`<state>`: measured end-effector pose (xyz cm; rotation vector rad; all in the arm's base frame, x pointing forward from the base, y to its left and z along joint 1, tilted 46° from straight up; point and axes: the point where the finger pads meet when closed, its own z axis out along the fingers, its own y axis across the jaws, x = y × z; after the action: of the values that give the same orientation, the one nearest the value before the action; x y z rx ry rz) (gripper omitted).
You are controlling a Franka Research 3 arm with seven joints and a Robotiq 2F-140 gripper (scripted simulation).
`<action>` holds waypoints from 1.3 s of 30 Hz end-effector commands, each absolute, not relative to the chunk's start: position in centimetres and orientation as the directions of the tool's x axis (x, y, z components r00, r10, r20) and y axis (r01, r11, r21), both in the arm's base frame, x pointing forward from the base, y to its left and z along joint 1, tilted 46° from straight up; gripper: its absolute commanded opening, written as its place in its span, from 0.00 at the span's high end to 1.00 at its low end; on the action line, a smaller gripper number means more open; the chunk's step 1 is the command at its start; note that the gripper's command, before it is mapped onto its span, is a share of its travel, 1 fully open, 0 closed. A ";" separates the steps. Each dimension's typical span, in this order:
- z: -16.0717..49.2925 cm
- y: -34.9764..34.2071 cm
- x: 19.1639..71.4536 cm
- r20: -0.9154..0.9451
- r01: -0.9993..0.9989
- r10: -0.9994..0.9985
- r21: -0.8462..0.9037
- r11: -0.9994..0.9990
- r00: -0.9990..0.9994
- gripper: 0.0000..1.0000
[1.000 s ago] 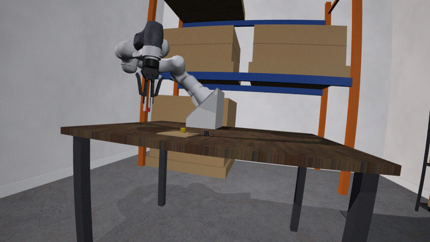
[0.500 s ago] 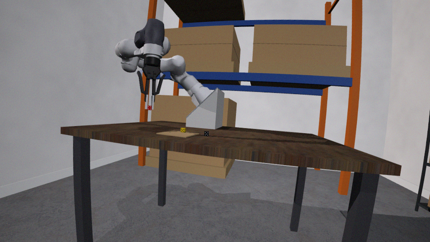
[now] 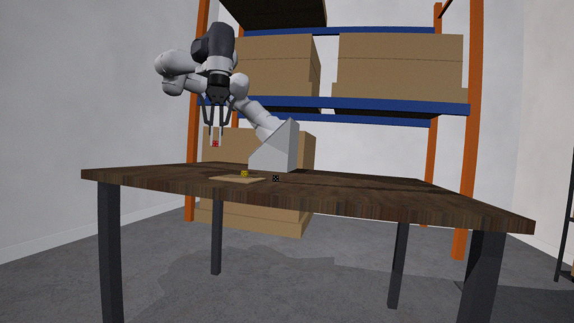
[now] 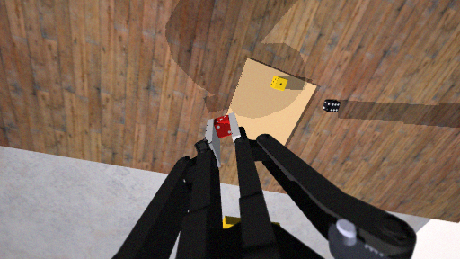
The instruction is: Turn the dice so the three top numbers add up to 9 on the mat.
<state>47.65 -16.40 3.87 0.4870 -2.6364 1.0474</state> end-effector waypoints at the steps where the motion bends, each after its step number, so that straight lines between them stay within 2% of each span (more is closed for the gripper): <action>1: 3.2 -15.8 47.7 0.253 -0.238 -0.084 -0.673 0.700 -0.964 0.91; 28: -2.3 -10.3 47.8 0.011 0.101 0.158 -0.722 0.684 -0.987 0.91; 39: -2.4 -10.2 47.7 0.007 0.107 0.162 -0.722 0.683 -0.987 0.91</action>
<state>47.76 -10.15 -2.45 -0.1357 -2.8064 1.1831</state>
